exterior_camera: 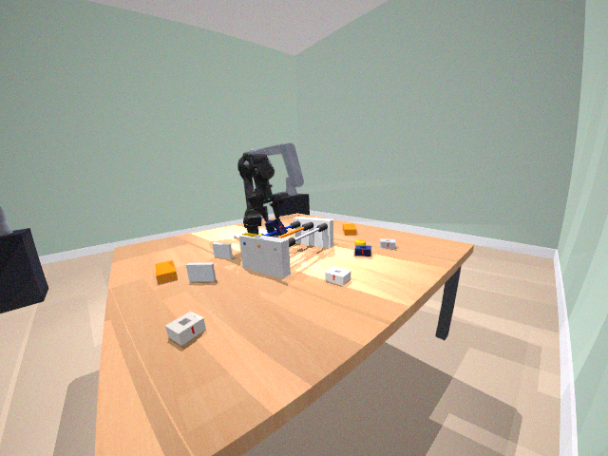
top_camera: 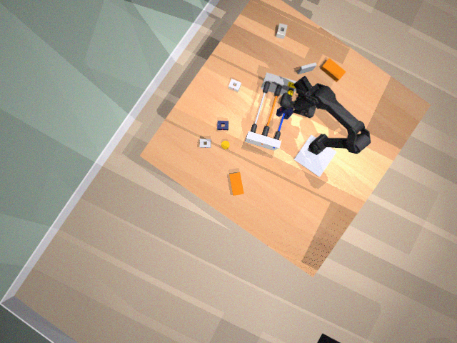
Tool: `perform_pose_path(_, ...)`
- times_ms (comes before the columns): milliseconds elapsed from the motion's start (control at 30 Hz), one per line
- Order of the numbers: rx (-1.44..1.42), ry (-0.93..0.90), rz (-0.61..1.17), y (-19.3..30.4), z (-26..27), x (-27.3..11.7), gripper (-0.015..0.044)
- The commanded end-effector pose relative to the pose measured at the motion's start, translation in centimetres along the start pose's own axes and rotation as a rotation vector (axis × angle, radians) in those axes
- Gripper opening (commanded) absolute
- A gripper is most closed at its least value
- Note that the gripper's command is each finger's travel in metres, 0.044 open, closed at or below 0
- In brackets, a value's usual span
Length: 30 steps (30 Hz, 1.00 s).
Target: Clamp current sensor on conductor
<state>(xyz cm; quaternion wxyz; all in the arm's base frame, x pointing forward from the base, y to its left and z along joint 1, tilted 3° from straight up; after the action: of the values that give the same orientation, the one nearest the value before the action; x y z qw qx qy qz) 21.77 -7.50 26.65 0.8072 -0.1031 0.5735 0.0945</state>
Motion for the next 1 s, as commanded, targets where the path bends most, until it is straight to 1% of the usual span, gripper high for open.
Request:
perform_pose_path(0, 0.006, 0.001, -0.002, 0.0, 0.0, 0.7, 0.0)
perform_pose_path(267, 0.006, 0.001, -0.002, 0.1, -0.1, 1.9, 0.0)
perform_pose_path(300, 0.0, 0.001, 0.001, 0.1, -0.1, 1.4, 0.0)
perform_pose_path(967, 0.0, 0.001, 0.001, 0.1, -0.1, 1.4, 0.0)
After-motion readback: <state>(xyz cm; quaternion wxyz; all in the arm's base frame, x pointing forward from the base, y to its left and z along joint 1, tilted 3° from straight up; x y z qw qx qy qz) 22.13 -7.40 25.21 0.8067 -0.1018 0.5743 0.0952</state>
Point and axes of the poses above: the point midway between the two fingers, 35 mm back from their tips, its own x axis out along the fingers, its own z axis across the jaws, y = z × x, the point moved 9 cm from there along -x, back along the fingers, and after that the axes turned 4 degrees about -x, right-handed, at the moved point
